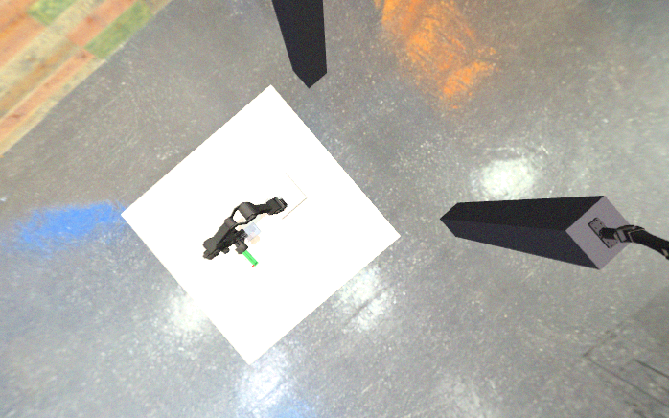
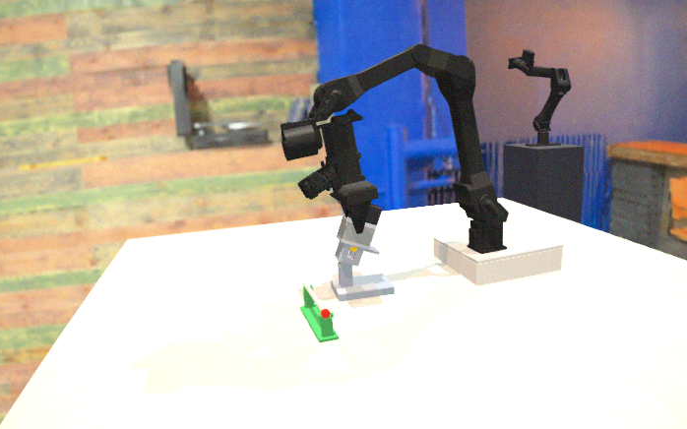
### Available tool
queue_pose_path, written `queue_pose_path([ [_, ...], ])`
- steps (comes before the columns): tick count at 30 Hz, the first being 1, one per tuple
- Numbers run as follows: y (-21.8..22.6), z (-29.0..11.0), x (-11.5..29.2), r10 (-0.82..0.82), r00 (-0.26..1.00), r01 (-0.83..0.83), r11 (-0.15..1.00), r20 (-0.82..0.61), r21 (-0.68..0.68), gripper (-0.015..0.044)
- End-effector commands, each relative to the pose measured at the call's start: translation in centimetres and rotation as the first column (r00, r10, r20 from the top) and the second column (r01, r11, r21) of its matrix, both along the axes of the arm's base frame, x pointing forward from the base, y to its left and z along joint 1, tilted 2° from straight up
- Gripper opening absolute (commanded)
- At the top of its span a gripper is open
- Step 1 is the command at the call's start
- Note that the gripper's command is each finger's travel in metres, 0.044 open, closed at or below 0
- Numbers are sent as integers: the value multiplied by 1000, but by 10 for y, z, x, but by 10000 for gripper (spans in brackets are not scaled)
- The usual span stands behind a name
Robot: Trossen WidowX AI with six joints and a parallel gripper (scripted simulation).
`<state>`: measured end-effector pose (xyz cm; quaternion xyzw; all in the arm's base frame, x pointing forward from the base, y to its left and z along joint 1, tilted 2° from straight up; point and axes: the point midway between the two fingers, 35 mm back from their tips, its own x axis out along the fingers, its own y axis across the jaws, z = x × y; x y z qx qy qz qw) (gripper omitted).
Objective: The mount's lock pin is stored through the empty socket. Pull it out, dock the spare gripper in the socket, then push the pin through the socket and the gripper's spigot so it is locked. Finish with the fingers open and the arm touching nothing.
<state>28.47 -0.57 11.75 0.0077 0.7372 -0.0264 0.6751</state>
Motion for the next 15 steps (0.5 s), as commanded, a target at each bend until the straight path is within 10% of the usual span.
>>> queue_pose_path([
  [1, 0, 0, 0, 0, 1000, 0, 1000, 1, 0, 105],
  [15, 0, 0, 0, 0, 1000, 0, 1000, 1, 0, 440],
])
